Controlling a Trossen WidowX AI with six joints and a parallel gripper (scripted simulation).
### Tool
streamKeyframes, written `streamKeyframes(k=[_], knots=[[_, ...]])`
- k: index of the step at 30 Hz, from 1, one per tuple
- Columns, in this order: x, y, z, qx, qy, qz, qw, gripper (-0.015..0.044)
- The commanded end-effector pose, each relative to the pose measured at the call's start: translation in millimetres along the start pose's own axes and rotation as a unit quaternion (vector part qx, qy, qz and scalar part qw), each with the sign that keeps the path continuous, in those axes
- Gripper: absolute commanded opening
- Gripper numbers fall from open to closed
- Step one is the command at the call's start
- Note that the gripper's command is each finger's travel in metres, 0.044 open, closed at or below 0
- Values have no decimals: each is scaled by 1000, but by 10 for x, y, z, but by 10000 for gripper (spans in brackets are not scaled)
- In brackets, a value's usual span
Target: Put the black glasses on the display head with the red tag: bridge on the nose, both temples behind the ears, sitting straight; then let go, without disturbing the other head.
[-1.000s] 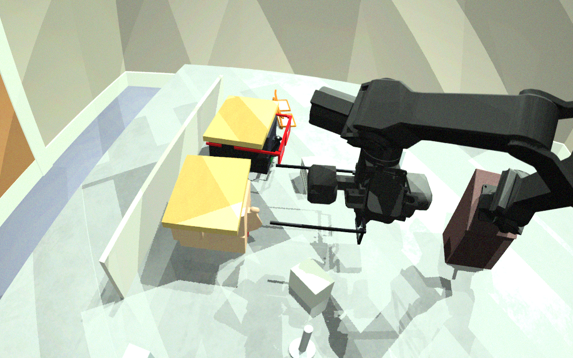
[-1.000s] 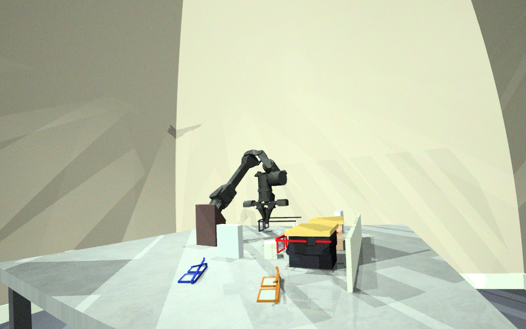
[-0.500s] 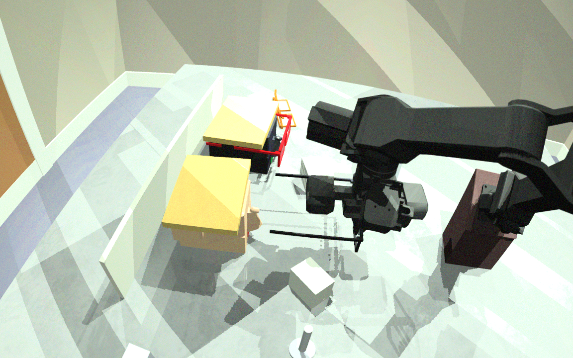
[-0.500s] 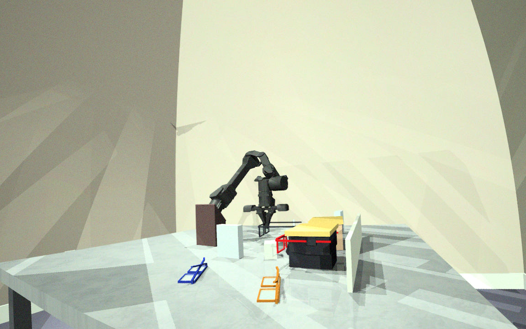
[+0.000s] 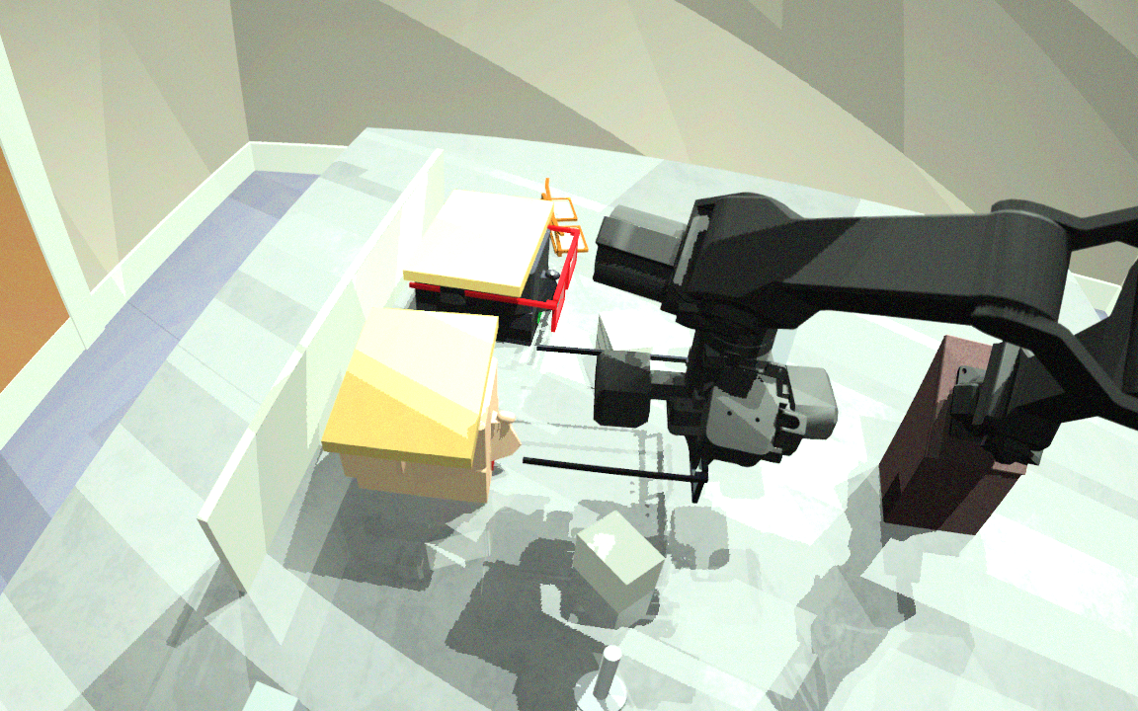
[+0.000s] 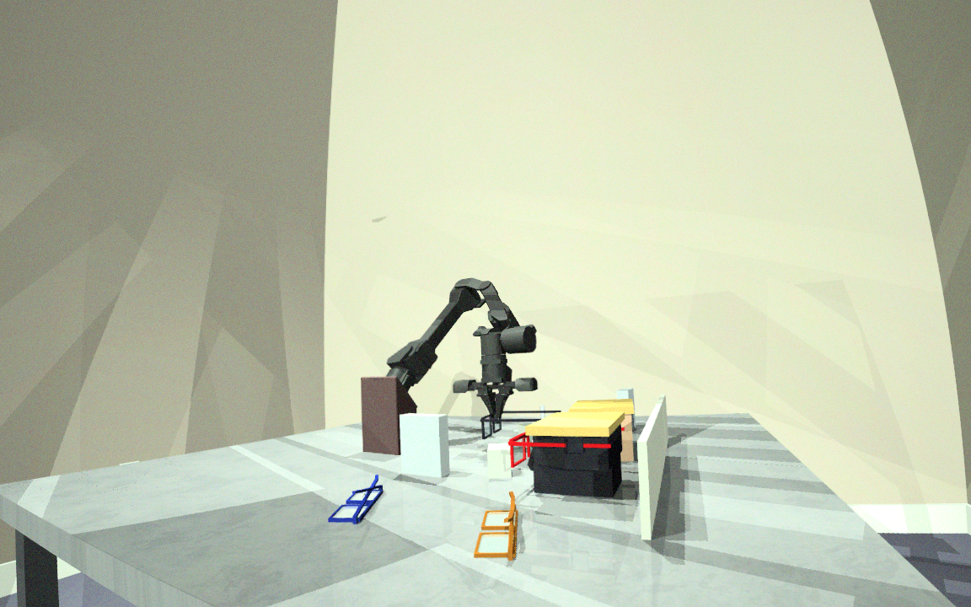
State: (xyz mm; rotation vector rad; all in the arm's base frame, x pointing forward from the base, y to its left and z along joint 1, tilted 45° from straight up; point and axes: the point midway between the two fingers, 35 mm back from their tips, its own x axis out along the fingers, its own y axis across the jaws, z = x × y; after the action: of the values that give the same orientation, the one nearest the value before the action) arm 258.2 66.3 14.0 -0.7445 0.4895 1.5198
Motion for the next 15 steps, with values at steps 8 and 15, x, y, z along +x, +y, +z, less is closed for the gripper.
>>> streamKeyframes(k=[8, 15], knots=[[-10, -178, 6, -1, 0, -6, 1000, 0], [-10, -285, 7, -1, 0, -5, 1000, 0]])
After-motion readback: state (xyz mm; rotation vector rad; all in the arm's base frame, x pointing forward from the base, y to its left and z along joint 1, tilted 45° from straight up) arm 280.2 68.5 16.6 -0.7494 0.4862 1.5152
